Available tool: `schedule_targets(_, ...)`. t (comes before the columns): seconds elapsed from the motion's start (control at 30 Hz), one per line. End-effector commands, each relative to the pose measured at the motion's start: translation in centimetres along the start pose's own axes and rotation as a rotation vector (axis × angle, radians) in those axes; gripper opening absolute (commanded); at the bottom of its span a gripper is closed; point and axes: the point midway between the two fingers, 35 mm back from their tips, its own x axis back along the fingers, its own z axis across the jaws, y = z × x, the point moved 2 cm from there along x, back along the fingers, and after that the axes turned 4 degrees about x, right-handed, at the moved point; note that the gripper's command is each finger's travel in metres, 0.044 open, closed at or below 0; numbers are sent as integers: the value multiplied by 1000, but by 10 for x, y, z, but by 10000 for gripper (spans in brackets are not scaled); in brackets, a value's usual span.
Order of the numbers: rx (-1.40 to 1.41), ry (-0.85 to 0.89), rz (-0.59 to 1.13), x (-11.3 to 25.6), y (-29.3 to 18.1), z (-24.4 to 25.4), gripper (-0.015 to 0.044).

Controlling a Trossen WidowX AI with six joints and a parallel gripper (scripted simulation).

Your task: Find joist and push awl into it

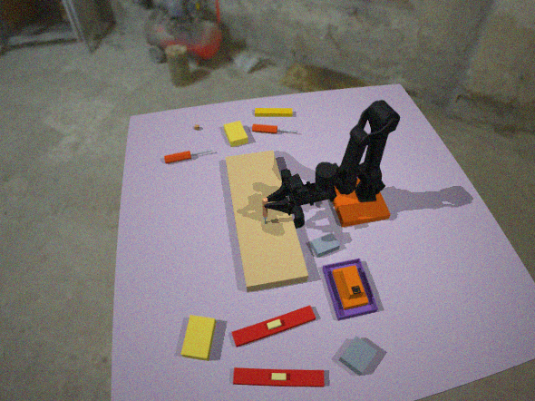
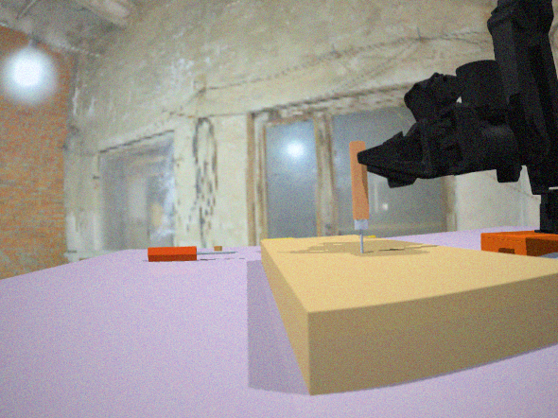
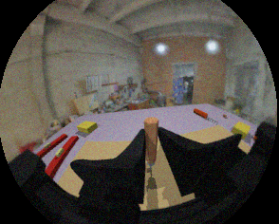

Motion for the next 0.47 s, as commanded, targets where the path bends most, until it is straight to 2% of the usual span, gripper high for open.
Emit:
schedule_targets(0.0, 3, -4, 5, 1, -1, -1, 0)
schedule_targets(0.43, 0, 0, 1, 0, 0, 0, 0)
